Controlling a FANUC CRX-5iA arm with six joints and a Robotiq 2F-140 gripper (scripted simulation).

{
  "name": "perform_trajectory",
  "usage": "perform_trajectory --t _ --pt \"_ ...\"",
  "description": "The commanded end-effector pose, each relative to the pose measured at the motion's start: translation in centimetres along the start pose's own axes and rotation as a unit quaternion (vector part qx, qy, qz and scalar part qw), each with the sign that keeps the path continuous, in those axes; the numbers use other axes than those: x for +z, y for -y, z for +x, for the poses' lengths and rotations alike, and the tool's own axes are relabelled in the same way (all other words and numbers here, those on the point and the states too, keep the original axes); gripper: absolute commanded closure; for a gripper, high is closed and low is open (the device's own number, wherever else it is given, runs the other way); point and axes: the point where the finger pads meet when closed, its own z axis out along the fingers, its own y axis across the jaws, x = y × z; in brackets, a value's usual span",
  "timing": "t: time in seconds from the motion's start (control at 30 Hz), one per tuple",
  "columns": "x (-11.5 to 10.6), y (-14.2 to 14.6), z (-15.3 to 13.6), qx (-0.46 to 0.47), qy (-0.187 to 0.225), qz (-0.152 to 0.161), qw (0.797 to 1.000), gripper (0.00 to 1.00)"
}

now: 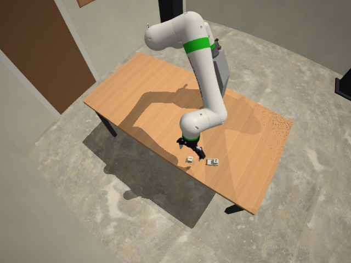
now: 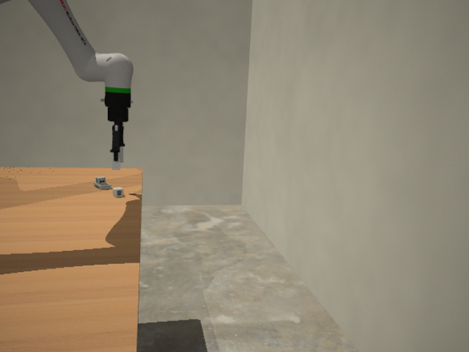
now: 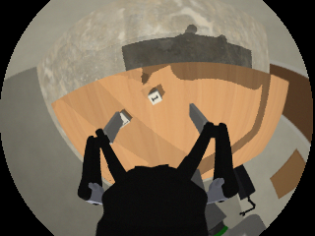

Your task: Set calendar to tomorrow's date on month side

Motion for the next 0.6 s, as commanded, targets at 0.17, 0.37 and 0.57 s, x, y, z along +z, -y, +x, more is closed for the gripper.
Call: perform_trajectory --t 0.17,0.37,0.57 --pt "0.15 0.00 0.02 0.161 -0.008 -0.003 0.987 0.00" --pt "0.25 0.00 0.03 0.263 -0.008 -0.002 0.965 0.00" --pt "0.34 -0.01 0.04 0.340 -0.008 -0.001 0.940 0.00"
